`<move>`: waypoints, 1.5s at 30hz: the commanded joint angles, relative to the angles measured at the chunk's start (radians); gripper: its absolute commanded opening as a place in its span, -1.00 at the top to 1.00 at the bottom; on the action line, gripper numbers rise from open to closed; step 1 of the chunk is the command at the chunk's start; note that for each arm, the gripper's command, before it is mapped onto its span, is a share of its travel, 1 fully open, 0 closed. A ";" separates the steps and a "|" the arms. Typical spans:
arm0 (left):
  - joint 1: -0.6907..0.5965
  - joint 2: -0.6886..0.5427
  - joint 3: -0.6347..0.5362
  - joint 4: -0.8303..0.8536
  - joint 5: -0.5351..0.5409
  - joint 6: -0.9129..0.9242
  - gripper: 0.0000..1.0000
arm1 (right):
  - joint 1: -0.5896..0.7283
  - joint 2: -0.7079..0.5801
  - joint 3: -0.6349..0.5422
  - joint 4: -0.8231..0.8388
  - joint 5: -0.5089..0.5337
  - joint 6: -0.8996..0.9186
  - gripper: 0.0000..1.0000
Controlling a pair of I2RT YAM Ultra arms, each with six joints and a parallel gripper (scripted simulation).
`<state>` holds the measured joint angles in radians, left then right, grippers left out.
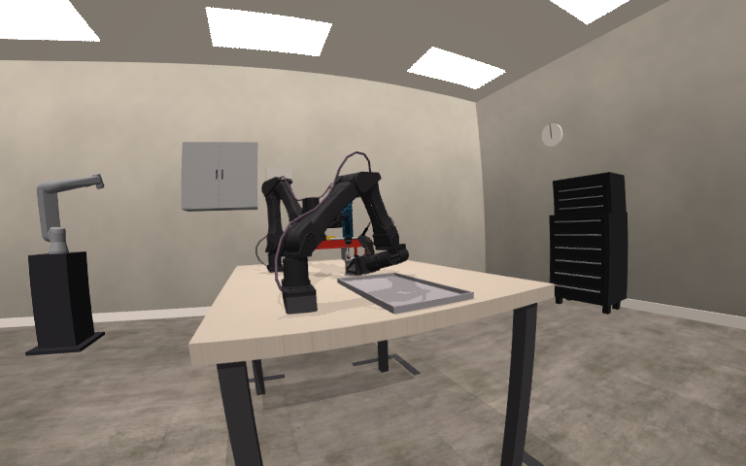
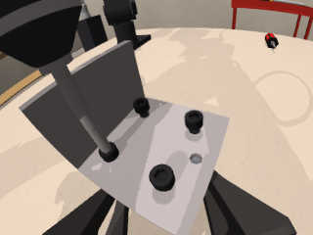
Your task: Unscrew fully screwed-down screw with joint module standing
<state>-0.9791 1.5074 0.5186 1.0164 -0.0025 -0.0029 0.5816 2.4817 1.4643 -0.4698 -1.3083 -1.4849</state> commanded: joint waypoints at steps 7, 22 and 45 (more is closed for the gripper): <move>-0.003 -0.002 0.005 0.076 -0.001 -0.008 0.17 | 0.008 -0.002 0.028 -0.013 -0.030 -0.008 -0.17; -0.003 -0.005 0.011 0.082 -0.001 -0.008 0.17 | 0.008 -0.002 0.028 -0.013 -0.030 -0.008 -0.17; -0.003 -0.005 -0.001 0.086 -0.002 -0.008 0.17 | 0.008 -0.002 0.028 -0.013 -0.030 -0.008 -0.17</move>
<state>-0.9791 1.5146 0.5156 1.0355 -0.0025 -0.0029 0.5816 2.4817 1.4643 -0.4698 -1.3083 -1.4849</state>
